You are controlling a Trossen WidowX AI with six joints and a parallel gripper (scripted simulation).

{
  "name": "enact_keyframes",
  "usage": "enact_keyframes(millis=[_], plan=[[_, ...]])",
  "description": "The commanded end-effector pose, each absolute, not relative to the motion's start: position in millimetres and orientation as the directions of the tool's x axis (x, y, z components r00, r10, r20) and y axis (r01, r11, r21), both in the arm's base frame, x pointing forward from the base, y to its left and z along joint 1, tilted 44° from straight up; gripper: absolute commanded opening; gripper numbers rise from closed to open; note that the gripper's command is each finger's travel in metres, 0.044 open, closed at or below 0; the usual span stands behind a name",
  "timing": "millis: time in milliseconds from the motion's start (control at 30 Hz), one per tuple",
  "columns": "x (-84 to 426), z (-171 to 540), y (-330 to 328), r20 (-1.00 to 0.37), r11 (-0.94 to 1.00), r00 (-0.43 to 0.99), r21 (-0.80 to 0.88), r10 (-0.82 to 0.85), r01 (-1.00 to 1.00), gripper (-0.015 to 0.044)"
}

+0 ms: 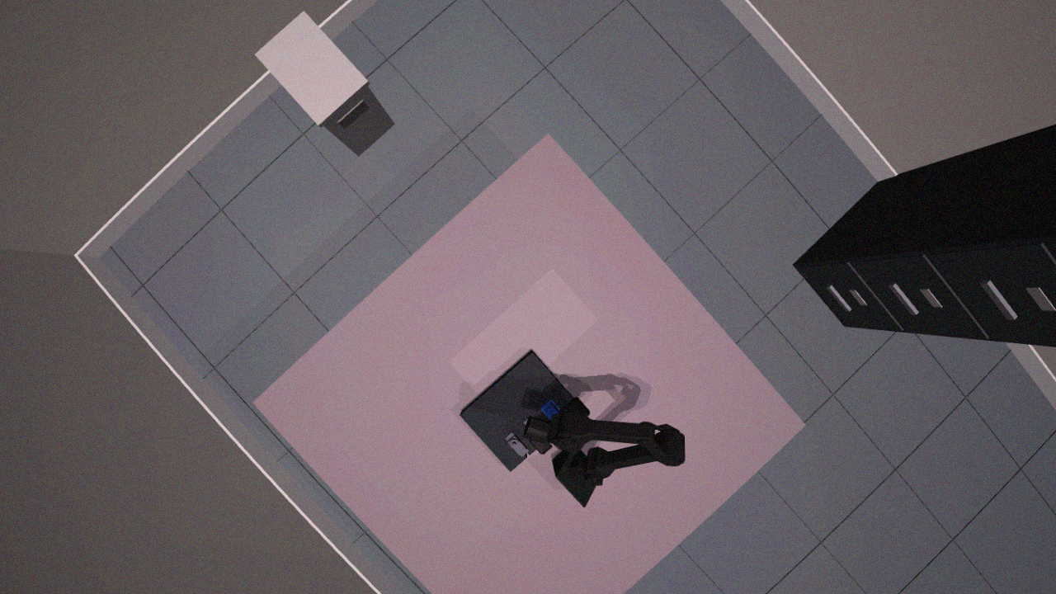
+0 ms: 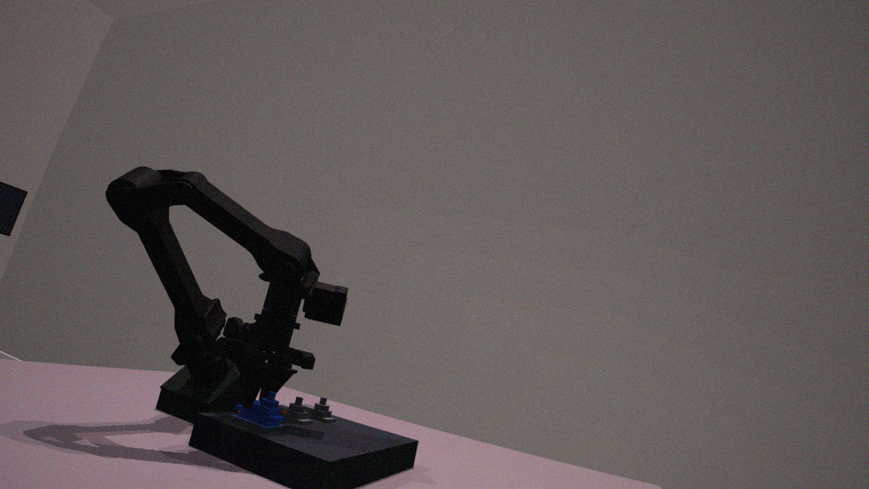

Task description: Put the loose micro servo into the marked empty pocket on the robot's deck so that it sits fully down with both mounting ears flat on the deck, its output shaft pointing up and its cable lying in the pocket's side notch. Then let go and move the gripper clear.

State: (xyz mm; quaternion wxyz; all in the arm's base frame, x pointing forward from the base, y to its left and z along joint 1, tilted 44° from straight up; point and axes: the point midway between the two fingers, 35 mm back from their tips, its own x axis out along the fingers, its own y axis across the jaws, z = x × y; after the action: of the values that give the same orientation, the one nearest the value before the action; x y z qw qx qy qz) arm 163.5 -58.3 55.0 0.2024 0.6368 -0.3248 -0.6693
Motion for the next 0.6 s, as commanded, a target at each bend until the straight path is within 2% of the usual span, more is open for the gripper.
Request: enact_keyframes(millis=[0, 300, 533, 567], plan=[[163.4, 52.4, -60.7, -0.720, -0.707, -0.103, 0.693, -0.686, -0.138, 0.0000], [162.6, 47.2, -65.7, -0.720, -0.707, -0.103, 0.694, -0.686, -0.138, 0.0000], [162.3, 48.8, -63.9, -0.720, -0.707, -0.103, 0.693, -0.686, -0.138, 0.0184], [162.3, 48.8, -63.9, -0.720, -0.707, -0.103, 0.693, -0.686, -0.138, 0.0188]])
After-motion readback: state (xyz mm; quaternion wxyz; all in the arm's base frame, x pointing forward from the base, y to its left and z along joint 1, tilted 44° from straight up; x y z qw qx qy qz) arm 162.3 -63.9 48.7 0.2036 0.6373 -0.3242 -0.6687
